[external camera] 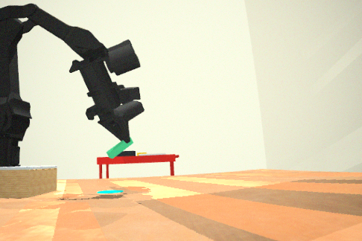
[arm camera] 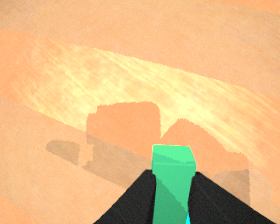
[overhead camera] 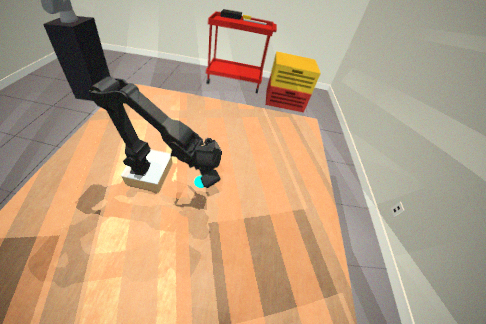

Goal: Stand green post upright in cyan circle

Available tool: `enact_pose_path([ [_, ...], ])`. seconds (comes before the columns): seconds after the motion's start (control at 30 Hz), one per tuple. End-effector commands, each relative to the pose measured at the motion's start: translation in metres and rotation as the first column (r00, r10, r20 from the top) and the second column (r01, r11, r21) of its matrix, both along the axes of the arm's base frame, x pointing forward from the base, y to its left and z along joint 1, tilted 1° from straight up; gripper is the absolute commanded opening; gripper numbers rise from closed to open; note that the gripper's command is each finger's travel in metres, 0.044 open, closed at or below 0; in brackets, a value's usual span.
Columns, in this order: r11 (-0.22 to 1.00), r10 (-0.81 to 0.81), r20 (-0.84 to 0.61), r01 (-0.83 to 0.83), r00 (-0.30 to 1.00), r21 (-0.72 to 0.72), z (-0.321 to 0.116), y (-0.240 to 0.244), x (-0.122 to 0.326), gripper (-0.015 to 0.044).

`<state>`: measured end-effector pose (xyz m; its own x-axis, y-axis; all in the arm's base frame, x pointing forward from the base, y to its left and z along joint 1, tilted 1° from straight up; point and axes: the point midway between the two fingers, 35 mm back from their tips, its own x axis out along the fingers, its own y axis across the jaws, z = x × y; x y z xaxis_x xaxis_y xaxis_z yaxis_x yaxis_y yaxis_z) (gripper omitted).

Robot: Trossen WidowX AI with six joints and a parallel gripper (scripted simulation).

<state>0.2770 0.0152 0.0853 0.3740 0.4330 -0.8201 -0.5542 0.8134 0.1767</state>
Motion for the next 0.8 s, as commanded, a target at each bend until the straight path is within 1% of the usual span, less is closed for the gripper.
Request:
enact_pose_path([
  [0.0,1.000,0.000,0.027,0.000,1.000,0.023,-0.0012,-0.0004,-0.0002,0.0023],
  [0.77,0.991,-0.031,0.154,0.011,0.988,0.131,-0.0012,-0.0059,0.0009,0.0023],
])
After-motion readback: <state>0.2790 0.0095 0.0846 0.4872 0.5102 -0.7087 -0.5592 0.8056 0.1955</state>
